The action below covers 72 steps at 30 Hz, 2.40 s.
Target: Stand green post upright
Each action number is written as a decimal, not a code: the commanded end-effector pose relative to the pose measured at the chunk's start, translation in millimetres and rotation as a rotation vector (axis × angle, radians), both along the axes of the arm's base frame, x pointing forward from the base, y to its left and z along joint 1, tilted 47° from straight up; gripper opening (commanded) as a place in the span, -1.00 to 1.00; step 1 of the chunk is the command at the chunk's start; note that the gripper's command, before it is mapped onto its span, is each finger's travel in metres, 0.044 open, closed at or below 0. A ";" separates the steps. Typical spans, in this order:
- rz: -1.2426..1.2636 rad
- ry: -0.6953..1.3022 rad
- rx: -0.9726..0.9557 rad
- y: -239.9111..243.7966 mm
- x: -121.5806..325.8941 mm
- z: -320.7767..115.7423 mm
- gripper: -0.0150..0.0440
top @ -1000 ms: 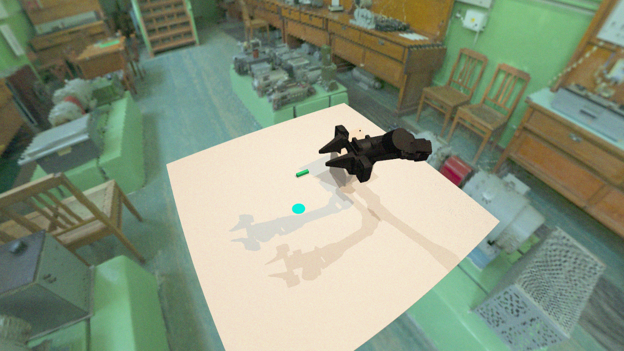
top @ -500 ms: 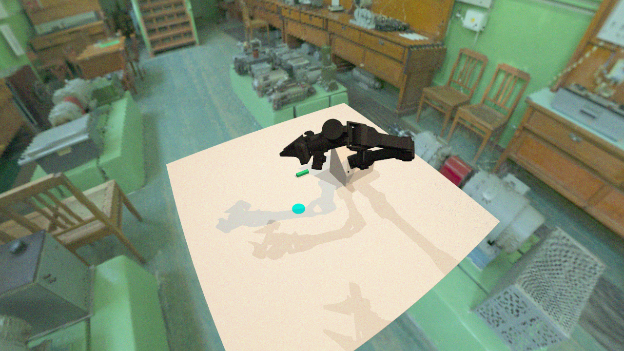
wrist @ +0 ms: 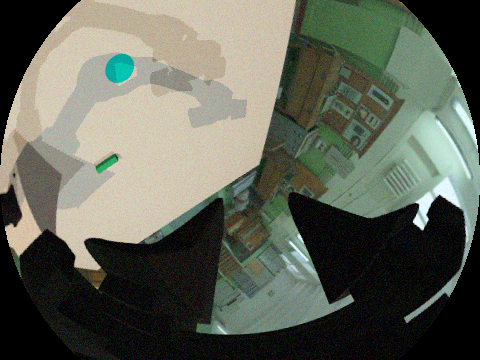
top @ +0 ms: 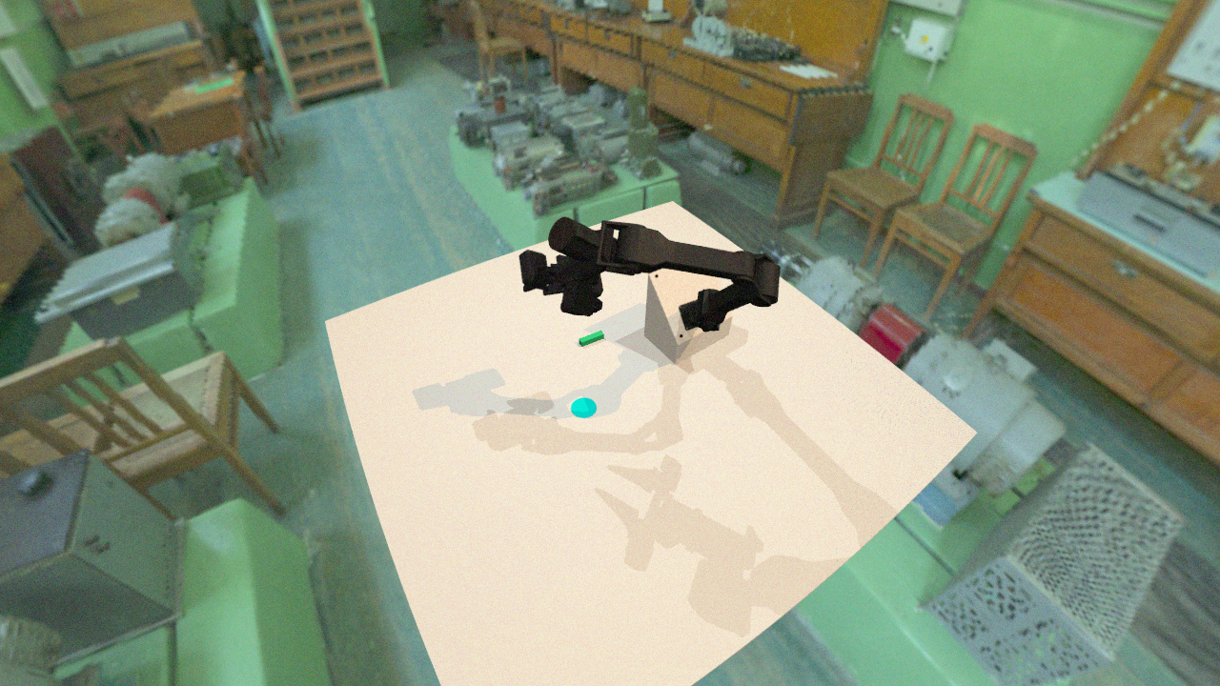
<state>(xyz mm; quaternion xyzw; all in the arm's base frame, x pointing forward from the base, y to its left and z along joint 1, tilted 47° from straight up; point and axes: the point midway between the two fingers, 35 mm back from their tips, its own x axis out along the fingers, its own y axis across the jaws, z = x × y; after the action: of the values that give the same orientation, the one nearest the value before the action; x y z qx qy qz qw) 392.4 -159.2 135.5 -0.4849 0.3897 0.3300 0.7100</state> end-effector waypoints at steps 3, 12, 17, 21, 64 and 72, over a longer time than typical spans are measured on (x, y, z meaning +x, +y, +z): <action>-0.158 0.168 0.178 -5.9 -20.6 -53.3 0.30; -0.421 0.434 0.429 -5.0 -60.9 -122.3 0.30; -0.574 0.588 0.558 0.5 -86.1 -154.1 0.30; -0.699 0.715 0.656 7.2 -107.0 -175.9 0.30; -0.995 1.038 0.872 115.3 -162.9 -295.0 -0.42; -0.997 1.036 0.869 97.5 -158.0 -281.4 -0.42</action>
<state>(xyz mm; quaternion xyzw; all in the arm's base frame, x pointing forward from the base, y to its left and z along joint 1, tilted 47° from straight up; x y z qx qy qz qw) 230.5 -52.7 -152.2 0.2786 0.6752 0.2806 0.6228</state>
